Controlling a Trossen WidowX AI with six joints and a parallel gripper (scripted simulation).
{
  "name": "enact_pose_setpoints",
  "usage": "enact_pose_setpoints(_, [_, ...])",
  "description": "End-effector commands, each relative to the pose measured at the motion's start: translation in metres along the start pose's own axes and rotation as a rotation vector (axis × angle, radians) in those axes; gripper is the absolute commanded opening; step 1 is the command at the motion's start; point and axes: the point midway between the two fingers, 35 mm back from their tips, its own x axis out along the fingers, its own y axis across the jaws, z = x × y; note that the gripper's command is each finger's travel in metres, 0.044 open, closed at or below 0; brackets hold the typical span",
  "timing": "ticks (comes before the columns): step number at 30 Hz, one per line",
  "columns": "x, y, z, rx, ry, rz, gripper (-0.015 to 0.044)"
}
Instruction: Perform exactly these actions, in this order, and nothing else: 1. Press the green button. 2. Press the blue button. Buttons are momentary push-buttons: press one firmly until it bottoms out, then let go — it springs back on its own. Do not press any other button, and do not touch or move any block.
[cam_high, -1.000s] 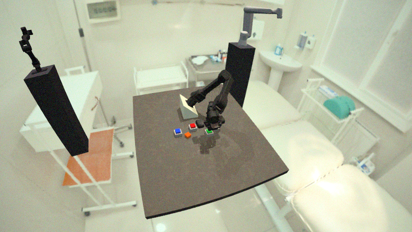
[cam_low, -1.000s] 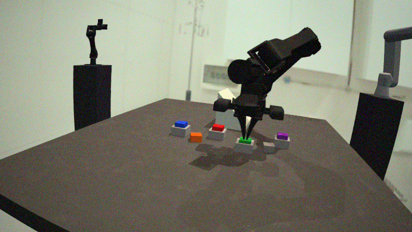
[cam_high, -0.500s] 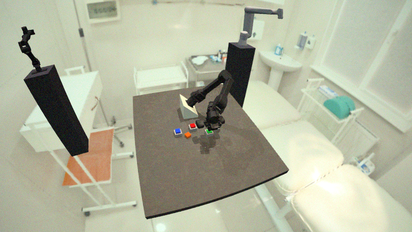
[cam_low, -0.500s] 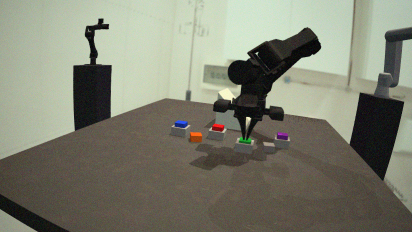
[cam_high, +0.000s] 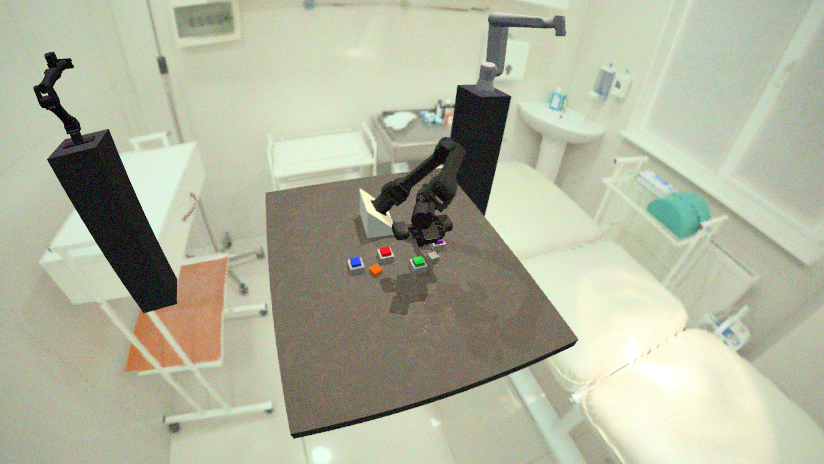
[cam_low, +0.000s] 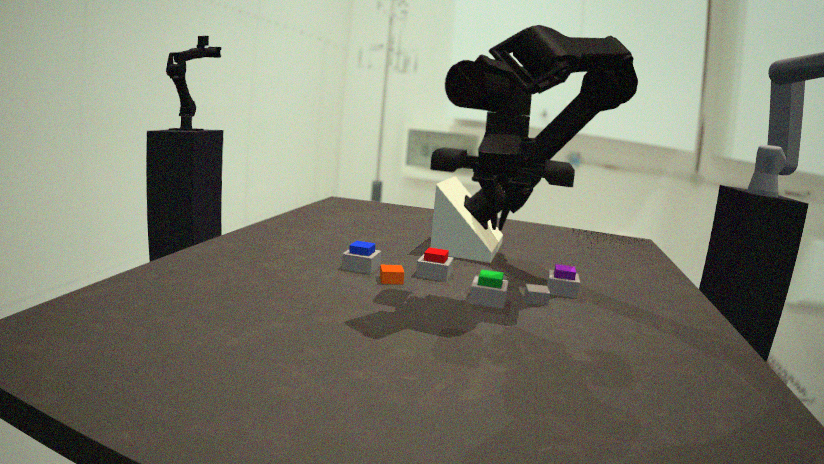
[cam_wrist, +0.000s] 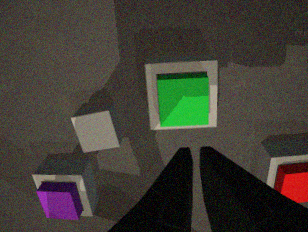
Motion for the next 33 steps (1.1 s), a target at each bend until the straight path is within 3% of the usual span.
enact_pose_setpoints(1, [-0.024, 0.000, 0.000, -0.006, -0.010, -0.005, 0.0020])
enact_pose_setpoints(6, [-0.025, -0.014, 0.001, -0.008, -0.013, -0.011, 0.0020])
enact_pose_setpoints(20, [-0.027, -0.203, -0.051, -0.007, -0.010, -0.018, 0.0020])
enact_pose_setpoints(27, [-0.023, -0.209, -0.054, -0.006, -0.009, -0.016, 0.0020])
enact_pose_setpoints(33, [0.036, -0.209, -0.053, -0.007, -0.010, -0.014, 0.0020])
